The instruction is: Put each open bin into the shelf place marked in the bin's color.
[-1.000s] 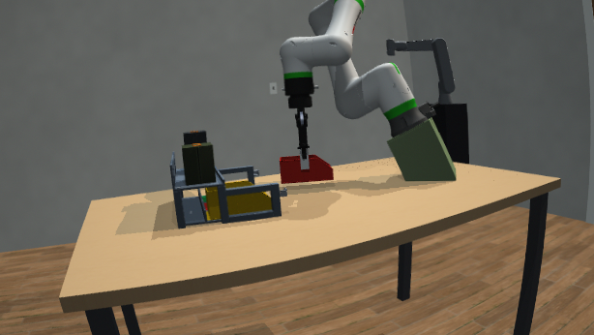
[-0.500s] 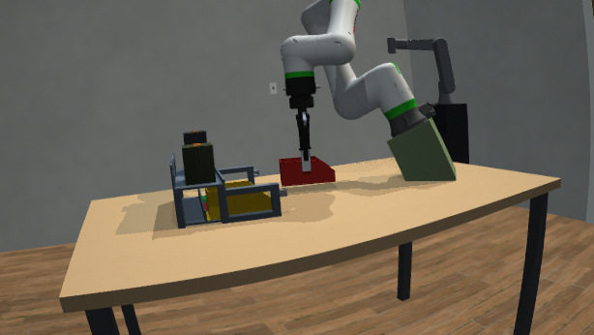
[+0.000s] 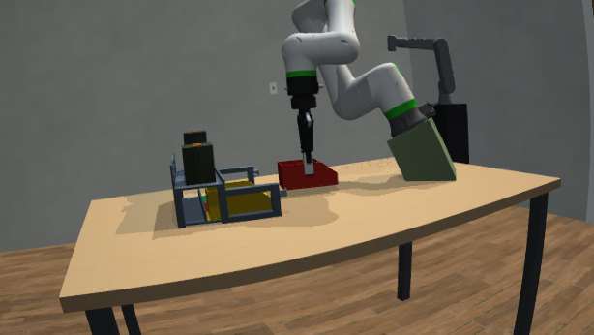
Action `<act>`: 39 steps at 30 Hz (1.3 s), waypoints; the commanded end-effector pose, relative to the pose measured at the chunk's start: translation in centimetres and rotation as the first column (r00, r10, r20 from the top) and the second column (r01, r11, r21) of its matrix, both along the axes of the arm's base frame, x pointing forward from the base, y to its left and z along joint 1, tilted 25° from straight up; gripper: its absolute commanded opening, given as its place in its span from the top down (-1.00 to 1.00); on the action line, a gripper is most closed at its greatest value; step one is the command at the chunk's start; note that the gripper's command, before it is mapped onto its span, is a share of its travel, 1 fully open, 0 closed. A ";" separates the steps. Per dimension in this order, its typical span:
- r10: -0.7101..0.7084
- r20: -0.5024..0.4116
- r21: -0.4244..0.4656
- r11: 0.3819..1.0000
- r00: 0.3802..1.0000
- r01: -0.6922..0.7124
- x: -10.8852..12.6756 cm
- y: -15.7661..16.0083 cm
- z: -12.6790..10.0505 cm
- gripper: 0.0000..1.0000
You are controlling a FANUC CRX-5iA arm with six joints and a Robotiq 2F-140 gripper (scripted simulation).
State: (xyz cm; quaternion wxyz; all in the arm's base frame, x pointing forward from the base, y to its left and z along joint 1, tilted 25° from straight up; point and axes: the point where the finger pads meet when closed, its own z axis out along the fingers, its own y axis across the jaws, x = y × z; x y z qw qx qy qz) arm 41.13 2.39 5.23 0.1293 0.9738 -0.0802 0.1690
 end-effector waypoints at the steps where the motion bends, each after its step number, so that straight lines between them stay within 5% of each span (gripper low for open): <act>1: 0.016 -0.005 -0.005 1.000 1.000 -0.016 0.3 0.8 -0.2 1.00; 39: 0.088 -0.028 -0.029 0.996 0.996 -0.089 1.4 4.6 -1.1 1.00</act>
